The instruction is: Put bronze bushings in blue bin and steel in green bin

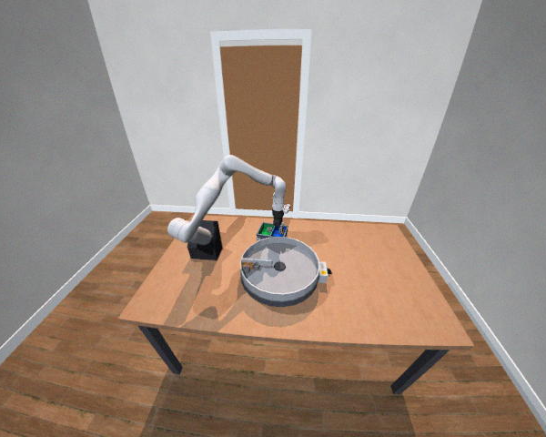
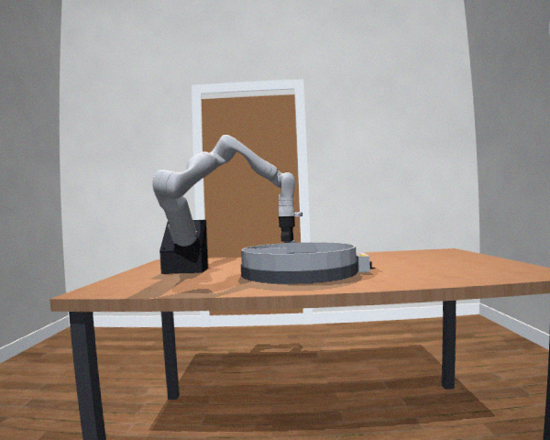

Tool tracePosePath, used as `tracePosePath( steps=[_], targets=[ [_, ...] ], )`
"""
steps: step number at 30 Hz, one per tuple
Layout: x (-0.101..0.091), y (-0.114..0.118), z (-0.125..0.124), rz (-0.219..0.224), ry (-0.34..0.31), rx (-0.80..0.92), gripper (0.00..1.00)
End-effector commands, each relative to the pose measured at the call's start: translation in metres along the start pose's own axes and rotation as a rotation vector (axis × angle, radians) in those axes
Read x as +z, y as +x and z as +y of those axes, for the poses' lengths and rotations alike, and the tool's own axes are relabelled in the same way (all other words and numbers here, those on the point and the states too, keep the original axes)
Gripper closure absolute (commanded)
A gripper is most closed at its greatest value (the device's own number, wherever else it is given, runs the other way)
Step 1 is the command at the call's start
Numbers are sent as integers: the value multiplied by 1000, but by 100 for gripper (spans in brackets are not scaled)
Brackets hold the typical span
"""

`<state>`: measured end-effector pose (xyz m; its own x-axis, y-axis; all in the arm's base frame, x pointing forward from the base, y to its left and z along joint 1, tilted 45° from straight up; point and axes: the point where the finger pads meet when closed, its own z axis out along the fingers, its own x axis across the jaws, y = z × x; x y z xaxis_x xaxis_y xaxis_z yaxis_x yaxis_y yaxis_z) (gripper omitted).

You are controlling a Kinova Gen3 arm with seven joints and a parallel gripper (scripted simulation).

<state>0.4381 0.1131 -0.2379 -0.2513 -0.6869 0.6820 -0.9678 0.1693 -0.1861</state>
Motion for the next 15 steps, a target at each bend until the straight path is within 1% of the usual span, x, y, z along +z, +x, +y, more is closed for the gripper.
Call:
tracePosePath(
  steps=[1,15],
  targets=[
    [-3,-1,0,-4,2,0,58],
    [-6,-1,0,-4,2,0,58]
  ],
)
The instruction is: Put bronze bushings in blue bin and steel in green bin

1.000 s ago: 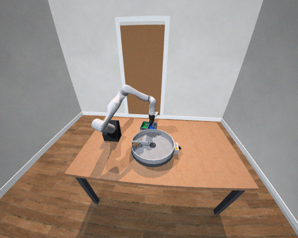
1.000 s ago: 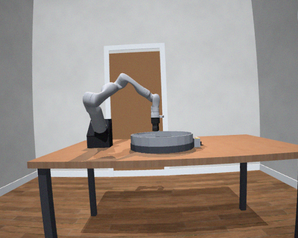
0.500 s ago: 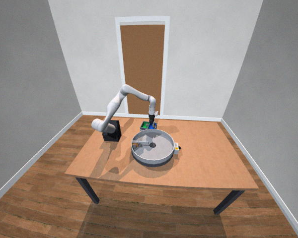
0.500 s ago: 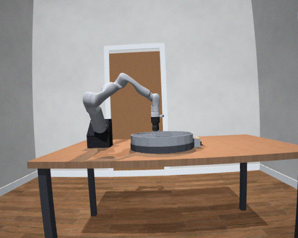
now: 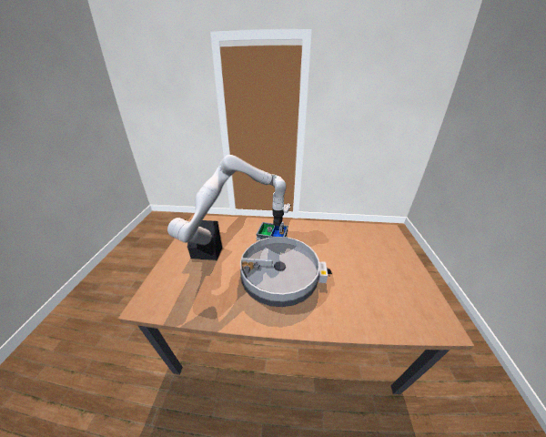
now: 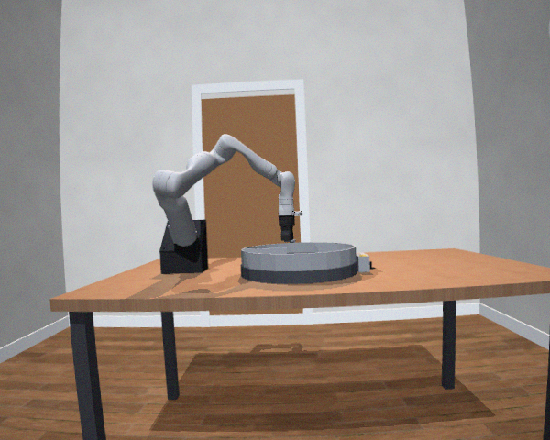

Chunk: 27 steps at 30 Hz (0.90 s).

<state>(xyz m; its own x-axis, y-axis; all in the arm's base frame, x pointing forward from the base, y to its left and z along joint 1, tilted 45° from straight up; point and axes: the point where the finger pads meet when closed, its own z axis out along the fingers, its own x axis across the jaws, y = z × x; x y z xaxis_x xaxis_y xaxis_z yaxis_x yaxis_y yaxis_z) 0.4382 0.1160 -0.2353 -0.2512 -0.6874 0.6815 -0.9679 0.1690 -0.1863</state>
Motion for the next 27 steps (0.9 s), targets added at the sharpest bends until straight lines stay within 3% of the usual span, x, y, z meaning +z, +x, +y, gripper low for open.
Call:
tracePosePath(
  steps=[1,27],
  targets=[
    [-3,-1,0,-3,2,0,58],
    [-11,-1,0,-3,2,0,58]
  ],
)
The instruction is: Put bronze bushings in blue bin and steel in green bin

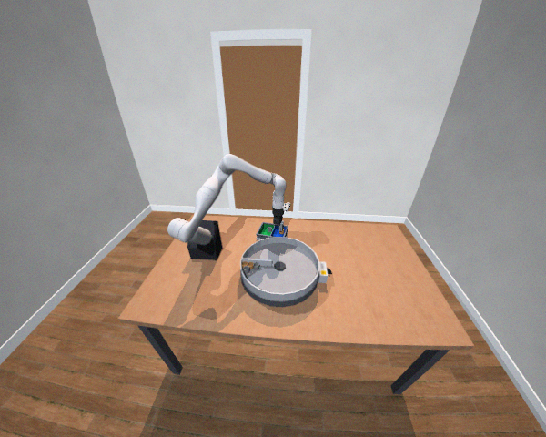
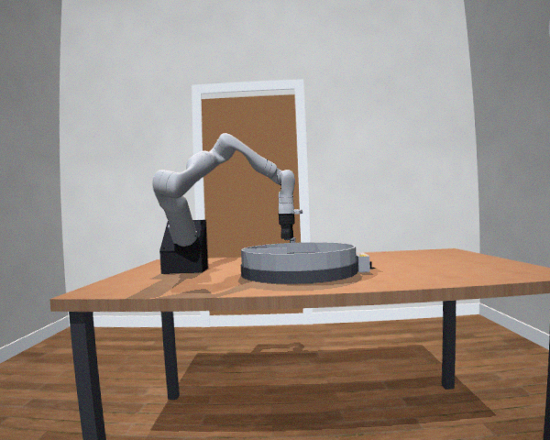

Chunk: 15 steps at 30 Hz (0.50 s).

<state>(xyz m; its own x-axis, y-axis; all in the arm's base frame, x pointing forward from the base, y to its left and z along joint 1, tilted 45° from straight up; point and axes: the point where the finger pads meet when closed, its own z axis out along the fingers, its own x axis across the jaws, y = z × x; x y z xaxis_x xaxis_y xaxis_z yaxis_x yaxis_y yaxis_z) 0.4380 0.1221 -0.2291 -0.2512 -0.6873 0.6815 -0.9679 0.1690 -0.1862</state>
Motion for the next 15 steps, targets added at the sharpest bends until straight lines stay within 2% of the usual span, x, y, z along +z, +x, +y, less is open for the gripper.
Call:
tracePosePath(
  steps=[1,4,9,14,15],
  targets=[
    [-2,-1,0,-3,2,0,58],
    [-2,-1,0,-3,2,0,58],
    [-58,-1,0,-3,2,0,58],
    [-58,-1,0,-3,2,0,58],
    [-69,-1,0,-3,2,0,58]
  ],
)
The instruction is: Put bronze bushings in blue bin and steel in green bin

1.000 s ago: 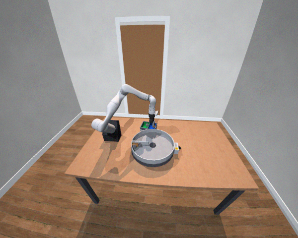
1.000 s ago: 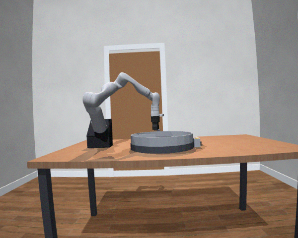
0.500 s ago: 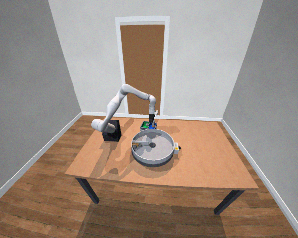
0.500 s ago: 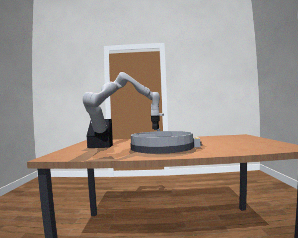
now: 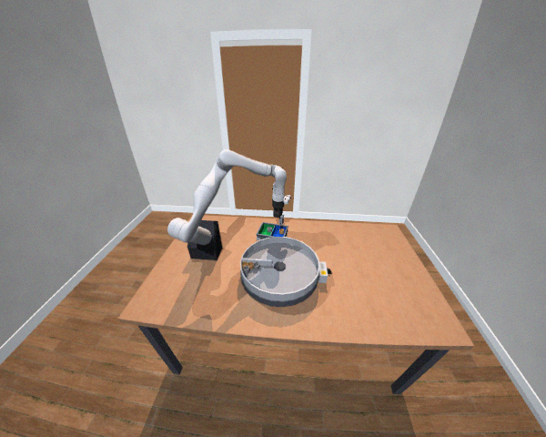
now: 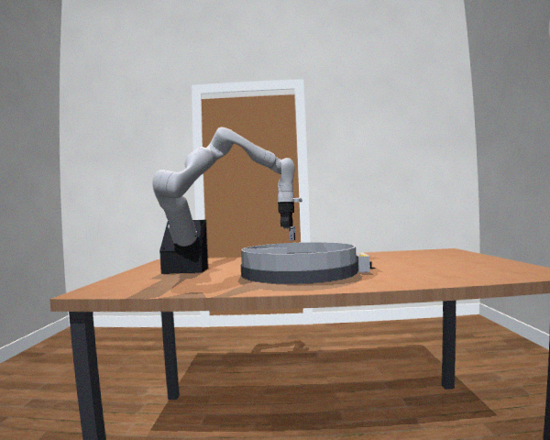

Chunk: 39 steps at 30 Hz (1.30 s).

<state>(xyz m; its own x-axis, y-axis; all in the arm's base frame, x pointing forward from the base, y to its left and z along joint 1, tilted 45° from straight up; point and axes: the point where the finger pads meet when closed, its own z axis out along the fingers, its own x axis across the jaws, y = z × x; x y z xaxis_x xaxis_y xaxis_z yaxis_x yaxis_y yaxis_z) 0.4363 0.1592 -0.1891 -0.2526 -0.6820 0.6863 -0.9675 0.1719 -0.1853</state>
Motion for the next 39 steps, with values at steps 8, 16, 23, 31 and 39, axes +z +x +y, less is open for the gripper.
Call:
tracePosePath(
  steps=[8,16,23,31,39],
  targets=[
    [-59,-3,-1,-10,4,-2,58],
    [-59,-3,-1,-10,4,-2,58],
    [-59,-3,-1,-10,4,-2,58],
    [-59,-3,-1,-10,4,-2,58],
    [-59,-3,-1,-10,4,-2,58]
  ],
)
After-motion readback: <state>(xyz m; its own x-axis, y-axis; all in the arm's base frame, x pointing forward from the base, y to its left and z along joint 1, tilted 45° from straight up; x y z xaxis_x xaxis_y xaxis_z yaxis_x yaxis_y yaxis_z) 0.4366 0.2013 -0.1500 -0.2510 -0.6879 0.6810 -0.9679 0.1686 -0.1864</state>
